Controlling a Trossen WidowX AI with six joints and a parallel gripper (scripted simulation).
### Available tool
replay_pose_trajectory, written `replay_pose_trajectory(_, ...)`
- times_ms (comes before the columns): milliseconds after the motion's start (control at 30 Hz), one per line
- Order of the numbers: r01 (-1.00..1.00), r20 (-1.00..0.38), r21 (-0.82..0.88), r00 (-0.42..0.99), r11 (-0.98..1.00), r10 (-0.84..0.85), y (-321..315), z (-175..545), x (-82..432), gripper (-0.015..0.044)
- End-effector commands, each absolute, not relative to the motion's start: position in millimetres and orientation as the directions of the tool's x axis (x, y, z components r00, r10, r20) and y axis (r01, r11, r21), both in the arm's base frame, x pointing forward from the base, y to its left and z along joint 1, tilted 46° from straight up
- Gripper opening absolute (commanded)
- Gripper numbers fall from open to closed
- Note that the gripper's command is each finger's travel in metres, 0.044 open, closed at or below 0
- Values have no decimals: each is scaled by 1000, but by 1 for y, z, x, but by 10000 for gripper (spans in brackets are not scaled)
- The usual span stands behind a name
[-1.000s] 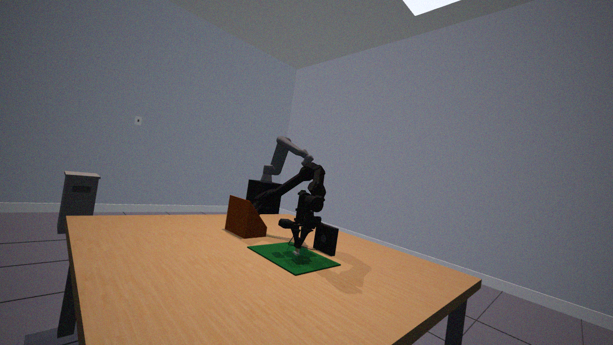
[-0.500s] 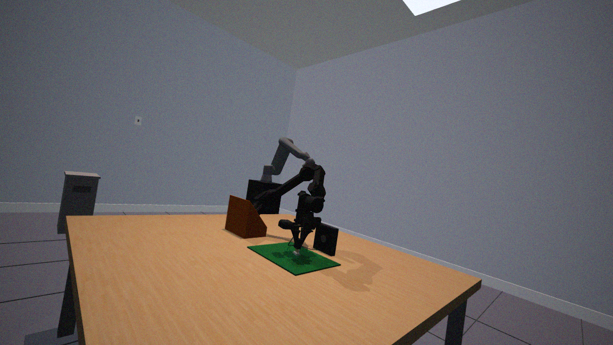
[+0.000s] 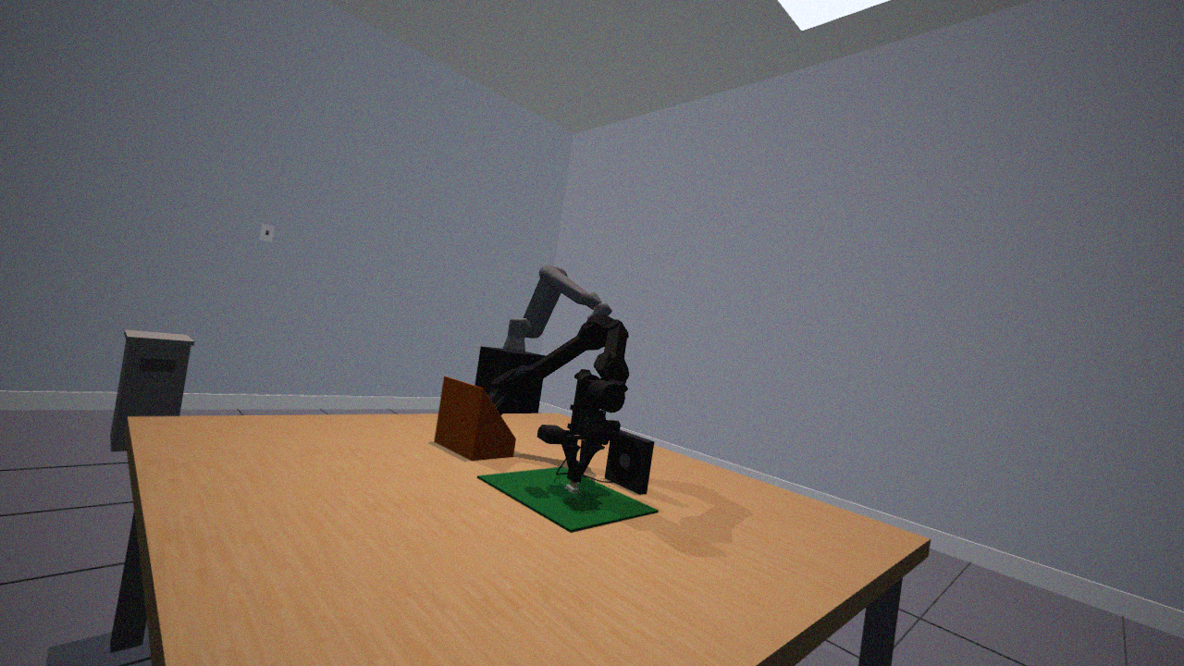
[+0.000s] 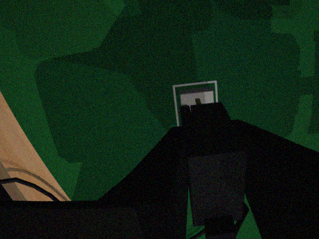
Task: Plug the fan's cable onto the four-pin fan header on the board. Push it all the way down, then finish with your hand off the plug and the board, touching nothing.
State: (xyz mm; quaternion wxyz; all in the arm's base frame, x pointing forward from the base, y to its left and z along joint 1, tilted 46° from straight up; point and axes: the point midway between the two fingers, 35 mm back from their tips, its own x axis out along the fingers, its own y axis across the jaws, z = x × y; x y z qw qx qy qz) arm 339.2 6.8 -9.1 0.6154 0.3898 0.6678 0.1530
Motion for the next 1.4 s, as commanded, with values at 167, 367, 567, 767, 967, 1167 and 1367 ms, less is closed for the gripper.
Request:
replay_pose_trajectory(167,338,-699,686,62,644,713,8,-10,339,0)
replay_pose_trajectory(367,338,-699,687,62,644,713,11,-12,340,0)
replay_pose_trajectory(567,338,-699,687,62,644,713,14,-15,340,0)
replay_pose_trajectory(767,338,-699,687,62,643,713,16,-18,340,0)
replay_pose_trajectory(967,338,-698,687,62,643,713,18,-19,340,0)
replay_pose_trajectory(1167,338,-698,687,62,643,713,21,-22,341,0)
replay_pose_trajectory(1367,336,-700,686,65,645,711,17,-20,340,157)
